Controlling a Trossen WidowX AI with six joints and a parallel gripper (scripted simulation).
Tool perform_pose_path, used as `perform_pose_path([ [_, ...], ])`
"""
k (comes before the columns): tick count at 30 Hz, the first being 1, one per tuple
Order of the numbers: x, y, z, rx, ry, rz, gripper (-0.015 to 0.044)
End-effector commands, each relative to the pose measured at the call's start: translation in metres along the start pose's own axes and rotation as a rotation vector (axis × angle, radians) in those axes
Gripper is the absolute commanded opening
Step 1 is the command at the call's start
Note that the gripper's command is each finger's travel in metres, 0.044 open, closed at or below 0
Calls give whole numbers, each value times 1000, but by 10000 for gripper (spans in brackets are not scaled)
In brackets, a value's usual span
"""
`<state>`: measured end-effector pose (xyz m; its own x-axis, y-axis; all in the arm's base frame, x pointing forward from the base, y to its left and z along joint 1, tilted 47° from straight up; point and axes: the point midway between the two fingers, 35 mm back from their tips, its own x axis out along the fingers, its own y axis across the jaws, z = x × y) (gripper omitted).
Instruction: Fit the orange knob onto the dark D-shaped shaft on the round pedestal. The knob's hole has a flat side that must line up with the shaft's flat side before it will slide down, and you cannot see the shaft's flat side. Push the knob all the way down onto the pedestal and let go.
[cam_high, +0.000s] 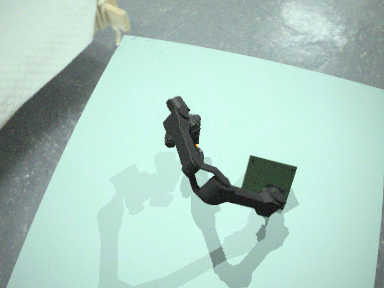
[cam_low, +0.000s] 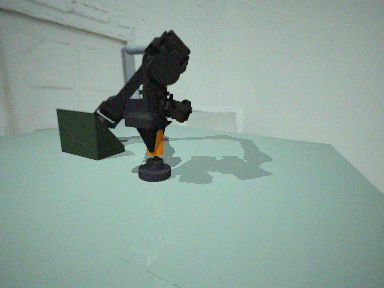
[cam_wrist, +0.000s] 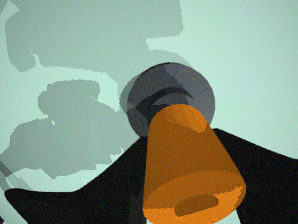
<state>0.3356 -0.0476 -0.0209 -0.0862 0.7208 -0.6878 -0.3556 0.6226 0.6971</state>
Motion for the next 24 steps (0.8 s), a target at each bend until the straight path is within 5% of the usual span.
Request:
perform_pose_path([
  [1, 1, 0, 0, 4, -1, 0, 0],
  [24, 2, 0, 0, 7, -1, 0, 0],
])
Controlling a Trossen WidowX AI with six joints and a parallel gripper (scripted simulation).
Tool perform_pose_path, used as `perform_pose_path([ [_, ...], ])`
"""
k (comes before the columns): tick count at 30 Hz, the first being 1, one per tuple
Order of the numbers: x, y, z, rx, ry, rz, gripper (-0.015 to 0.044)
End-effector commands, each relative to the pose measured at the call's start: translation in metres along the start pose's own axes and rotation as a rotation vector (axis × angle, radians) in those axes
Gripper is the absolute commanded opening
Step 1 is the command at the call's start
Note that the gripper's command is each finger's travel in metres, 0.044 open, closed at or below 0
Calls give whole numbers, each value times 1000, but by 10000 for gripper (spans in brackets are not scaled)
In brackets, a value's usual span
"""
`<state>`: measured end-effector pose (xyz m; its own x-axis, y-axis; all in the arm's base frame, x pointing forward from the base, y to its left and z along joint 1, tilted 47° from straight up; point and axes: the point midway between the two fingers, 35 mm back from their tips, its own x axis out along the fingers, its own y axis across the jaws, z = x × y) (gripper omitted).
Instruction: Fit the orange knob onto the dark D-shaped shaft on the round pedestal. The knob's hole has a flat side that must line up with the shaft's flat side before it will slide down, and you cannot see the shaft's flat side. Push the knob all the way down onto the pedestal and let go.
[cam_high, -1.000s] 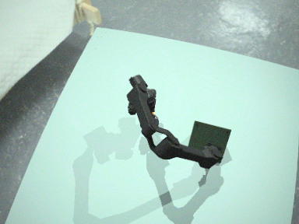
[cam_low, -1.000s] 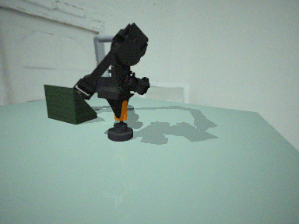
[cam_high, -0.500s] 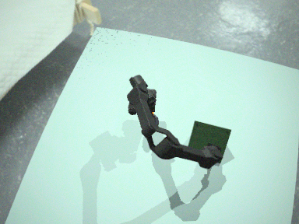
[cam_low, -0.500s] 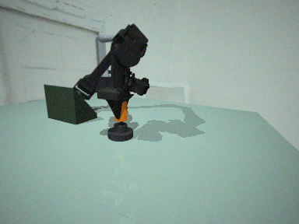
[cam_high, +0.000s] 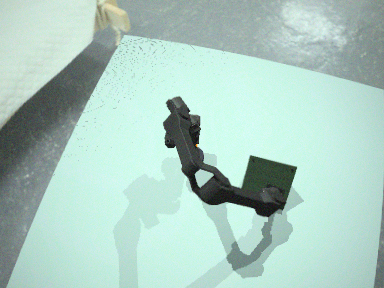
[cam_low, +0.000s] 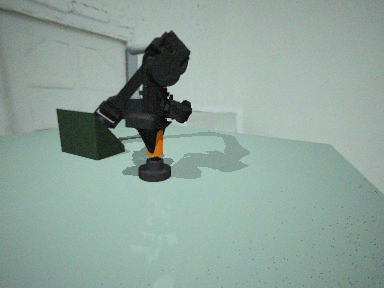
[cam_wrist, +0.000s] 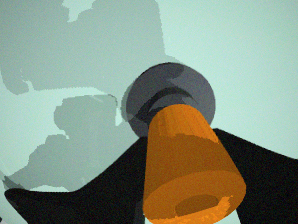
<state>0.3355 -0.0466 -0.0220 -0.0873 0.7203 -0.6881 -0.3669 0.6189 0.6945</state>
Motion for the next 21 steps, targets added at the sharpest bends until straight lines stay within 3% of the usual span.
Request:
perform_pose_path([
  [1, 0, 0, 0, 44, -2, 0, 0],
  [21, 3, 0, 1, -3, -2, 0, 0],
])
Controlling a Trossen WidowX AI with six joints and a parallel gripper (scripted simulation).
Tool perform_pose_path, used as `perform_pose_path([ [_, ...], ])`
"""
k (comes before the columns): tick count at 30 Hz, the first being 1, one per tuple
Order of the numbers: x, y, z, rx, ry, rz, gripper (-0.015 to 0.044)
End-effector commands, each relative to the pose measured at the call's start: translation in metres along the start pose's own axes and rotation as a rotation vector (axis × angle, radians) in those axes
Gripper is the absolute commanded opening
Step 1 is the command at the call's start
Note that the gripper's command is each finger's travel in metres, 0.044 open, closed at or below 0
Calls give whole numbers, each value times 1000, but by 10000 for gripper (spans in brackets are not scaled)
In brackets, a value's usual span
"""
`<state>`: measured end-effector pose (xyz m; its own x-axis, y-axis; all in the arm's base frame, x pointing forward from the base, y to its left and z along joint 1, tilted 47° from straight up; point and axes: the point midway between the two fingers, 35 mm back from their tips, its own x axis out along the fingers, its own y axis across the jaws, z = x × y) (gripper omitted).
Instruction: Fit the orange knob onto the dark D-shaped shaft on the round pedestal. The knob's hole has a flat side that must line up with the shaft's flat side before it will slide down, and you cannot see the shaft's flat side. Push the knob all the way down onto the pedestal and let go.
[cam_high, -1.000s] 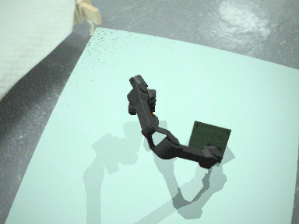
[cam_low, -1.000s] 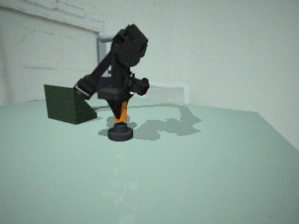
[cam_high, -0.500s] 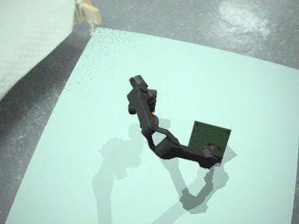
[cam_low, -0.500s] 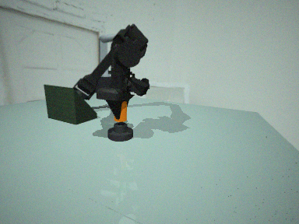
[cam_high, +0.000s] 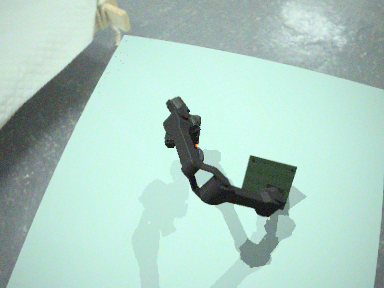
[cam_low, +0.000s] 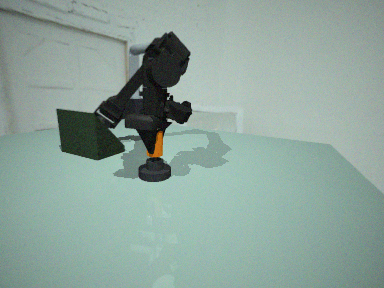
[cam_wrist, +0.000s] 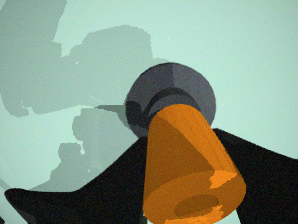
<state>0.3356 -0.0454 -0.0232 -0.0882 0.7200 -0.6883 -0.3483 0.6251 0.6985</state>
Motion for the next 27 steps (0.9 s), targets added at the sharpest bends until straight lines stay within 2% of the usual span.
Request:
perform_pose_path([
  [1, 3, 0, 1, -35, -3, 1, 0],
  [19, 10, 2, 2, 70, -3, 1, 0],
  [27, 9, 2, 3, 19, -3, 1, 0],
])
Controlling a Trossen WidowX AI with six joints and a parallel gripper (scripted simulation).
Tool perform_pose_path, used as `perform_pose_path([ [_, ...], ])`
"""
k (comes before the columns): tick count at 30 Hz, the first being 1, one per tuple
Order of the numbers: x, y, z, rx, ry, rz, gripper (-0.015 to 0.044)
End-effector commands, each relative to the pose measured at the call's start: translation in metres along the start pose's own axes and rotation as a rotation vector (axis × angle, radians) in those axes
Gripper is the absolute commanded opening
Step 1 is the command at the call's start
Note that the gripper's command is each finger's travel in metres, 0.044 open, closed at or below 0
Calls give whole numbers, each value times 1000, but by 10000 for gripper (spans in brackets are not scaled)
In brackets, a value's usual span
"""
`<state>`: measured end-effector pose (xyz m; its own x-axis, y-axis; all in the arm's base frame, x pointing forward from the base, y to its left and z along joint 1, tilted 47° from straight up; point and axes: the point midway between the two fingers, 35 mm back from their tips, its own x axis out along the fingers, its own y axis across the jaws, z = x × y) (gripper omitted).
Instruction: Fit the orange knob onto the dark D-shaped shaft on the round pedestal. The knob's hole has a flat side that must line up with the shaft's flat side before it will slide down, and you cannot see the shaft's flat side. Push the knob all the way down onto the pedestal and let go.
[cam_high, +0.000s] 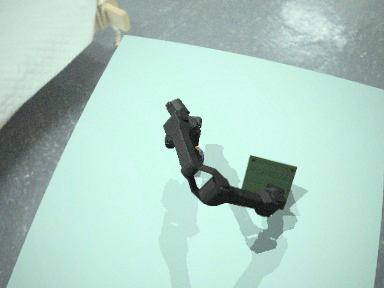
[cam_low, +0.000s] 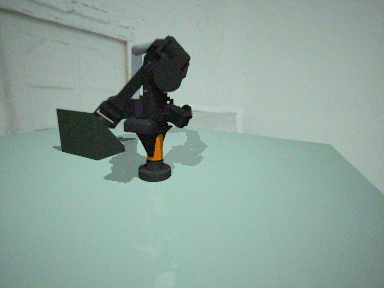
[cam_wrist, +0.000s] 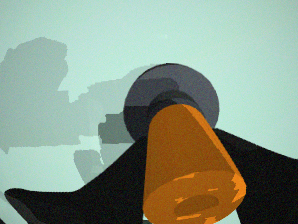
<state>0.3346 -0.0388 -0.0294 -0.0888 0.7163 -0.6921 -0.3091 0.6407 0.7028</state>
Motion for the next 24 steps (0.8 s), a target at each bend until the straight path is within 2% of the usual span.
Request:
perform_pose_path([
  [1, 0, 2, 3, -30, -6, 6, 0],
  [19, 3, 0, 1, -77, 4, 1, 0],
  [24, 3, 0, 1, -77, 4, 1, 131],
])
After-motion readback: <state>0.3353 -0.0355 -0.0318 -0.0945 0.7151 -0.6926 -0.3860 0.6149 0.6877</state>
